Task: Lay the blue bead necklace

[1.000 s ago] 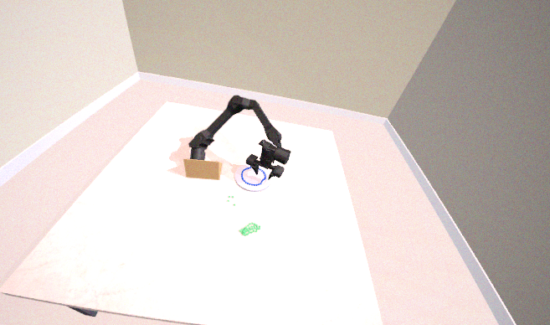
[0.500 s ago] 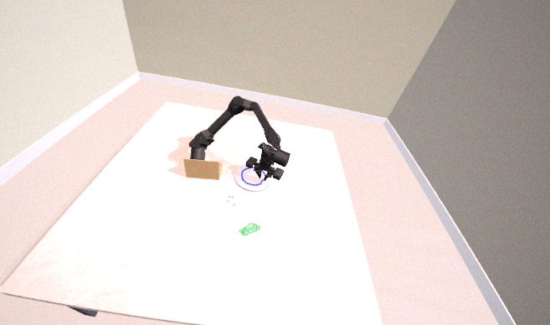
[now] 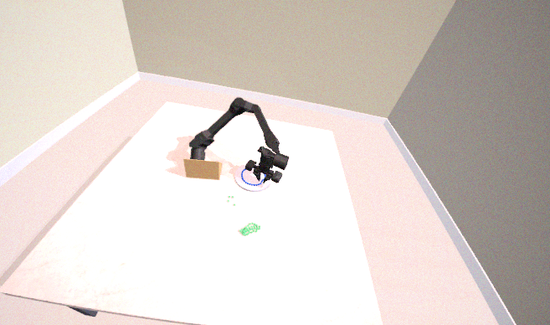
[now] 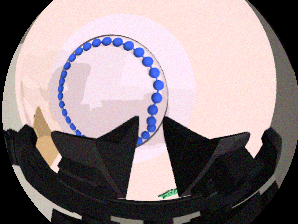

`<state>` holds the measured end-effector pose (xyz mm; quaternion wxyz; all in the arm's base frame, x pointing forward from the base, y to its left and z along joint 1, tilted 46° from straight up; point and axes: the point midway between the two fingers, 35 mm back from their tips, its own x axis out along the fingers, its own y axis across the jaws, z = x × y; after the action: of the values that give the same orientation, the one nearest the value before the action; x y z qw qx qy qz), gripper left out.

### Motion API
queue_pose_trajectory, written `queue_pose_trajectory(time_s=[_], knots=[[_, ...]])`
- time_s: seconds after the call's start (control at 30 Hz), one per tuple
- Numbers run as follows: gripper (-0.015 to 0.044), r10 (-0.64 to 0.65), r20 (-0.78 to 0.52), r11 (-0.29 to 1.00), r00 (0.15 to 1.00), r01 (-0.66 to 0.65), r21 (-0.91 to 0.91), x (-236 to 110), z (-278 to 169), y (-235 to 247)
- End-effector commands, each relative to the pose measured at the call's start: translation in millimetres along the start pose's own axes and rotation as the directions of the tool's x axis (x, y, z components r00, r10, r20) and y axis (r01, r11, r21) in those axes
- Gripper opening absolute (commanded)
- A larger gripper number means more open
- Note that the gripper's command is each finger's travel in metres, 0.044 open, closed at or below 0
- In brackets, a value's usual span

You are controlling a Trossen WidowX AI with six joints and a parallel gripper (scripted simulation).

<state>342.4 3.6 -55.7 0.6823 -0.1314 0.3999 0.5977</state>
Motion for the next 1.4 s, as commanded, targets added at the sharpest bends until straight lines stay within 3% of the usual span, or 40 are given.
queue_pose_trajectory(time_s=[0.0,0.07,1.37], knots=[[0.0041,-0.002,0.000,1.000,1.000,0.002,0.000,-0.9,-0.2,-0.4],[0.0000,-0.002,0.000,1.000,1.000,0.002,0.000,-0.9,-0.2,-0.4],[0.0000,-0.002,0.000,1.000,1.000,0.002,0.000,-0.9,-0.2,-0.4]])
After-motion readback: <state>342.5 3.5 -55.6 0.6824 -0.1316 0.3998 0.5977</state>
